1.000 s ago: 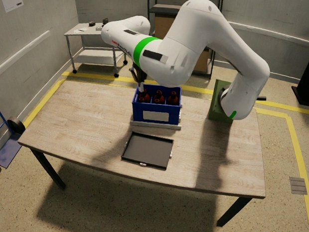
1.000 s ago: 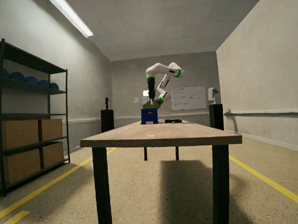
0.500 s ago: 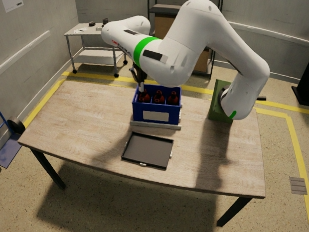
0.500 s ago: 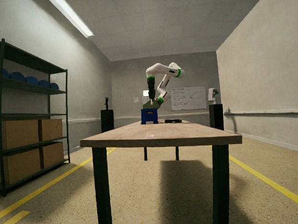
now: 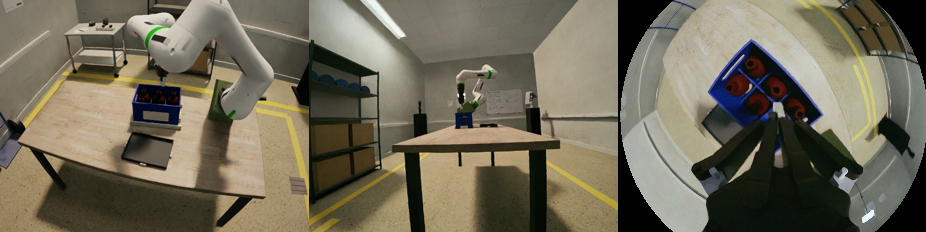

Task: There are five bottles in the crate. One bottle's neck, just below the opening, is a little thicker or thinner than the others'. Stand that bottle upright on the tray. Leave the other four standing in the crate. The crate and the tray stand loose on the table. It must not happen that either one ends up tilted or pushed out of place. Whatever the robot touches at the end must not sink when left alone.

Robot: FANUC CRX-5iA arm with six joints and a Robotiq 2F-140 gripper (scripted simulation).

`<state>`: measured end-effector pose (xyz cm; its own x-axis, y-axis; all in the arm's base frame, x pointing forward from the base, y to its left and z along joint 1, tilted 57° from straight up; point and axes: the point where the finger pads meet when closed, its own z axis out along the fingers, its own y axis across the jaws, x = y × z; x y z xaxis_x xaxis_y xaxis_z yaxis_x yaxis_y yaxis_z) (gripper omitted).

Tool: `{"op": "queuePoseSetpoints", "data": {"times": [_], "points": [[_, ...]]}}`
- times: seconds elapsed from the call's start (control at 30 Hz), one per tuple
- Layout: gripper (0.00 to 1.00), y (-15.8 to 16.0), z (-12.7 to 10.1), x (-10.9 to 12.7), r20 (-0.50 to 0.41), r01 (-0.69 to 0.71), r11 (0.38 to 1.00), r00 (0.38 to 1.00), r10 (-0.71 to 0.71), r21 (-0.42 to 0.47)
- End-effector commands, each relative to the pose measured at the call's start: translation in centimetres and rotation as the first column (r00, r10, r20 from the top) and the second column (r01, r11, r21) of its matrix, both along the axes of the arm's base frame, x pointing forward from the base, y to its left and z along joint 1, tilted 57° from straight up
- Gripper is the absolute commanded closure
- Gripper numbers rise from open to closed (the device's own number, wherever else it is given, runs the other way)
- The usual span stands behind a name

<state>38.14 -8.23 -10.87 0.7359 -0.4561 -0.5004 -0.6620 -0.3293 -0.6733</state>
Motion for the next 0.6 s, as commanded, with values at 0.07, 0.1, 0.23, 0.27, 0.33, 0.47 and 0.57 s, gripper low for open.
{"op": "queuePoseSetpoints", "data": {"times": [0.07,0.1,0.23,0.27,0.33,0.47,0.57], "points": [[0.9,-0.4,-2.4,-5.6,0.006,-0.002,1.0,1.0,0.002,0.004],[0.9,-0.4,-2.4,-5.6,0.006,-0.002,1.0,1.0,0.002,0.004],[0.9,-0.3,-2.7,-6.6,0.007,-0.003,1.0,1.0,0.003,0.006],[0.9,-0.3,-2.7,-6.6,0.007,-0.003,1.0,1.0,0.003,0.006],[0.56,-0.3,-2.7,-6.6,0.007,-0.003,1.0,1.0,0.003,0.006],[0.56,-0.3,-2.7,-6.6,0.007,-0.003,1.0,1.0,0.003,0.006],[0.56,-0.3,-2.7,-6.6,0.007,-0.003,1.0,1.0,0.003,0.006]]}}
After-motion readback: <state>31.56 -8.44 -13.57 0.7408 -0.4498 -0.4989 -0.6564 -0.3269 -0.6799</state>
